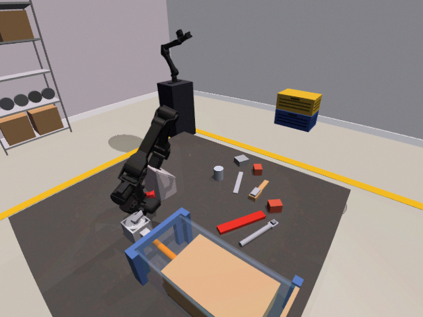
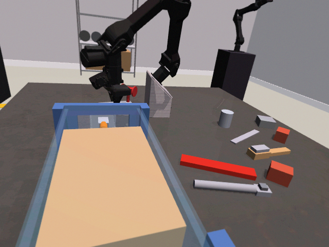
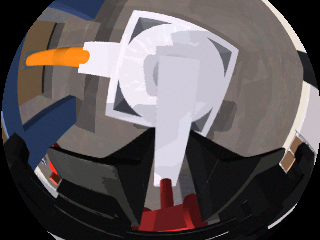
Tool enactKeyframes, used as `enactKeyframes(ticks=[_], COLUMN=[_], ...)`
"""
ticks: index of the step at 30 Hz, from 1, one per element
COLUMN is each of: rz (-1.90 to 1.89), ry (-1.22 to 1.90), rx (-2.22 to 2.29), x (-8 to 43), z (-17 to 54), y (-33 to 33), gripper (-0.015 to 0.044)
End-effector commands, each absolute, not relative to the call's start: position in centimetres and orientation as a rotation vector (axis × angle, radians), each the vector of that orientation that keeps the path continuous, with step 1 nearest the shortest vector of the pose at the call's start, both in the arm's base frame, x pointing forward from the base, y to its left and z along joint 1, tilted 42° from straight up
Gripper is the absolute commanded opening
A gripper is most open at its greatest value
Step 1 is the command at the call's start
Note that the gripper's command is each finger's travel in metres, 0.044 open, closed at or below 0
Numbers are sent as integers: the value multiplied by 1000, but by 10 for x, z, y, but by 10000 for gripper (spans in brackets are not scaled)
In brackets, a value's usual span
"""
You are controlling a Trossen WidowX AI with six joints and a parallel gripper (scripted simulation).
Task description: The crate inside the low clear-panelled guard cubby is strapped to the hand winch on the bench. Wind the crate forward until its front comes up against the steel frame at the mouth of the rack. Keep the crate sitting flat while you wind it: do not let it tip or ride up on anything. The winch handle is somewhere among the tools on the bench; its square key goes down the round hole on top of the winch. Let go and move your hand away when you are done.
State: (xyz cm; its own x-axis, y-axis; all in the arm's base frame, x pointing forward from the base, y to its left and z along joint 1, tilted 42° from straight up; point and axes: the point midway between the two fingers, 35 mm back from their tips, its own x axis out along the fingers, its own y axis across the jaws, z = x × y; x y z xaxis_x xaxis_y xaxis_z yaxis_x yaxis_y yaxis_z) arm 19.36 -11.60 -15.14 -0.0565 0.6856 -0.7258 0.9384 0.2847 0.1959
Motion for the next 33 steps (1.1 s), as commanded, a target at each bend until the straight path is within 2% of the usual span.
enactKeyframes(ticks=[1,28,33], rz=[-411,-489,-395], ry=[1814,1813,1814], rx=[1448,1511,1435], x=[193,197,192], z=[-155,-154,-155], y=[-114,-113,-115], gripper=[0,0,0])
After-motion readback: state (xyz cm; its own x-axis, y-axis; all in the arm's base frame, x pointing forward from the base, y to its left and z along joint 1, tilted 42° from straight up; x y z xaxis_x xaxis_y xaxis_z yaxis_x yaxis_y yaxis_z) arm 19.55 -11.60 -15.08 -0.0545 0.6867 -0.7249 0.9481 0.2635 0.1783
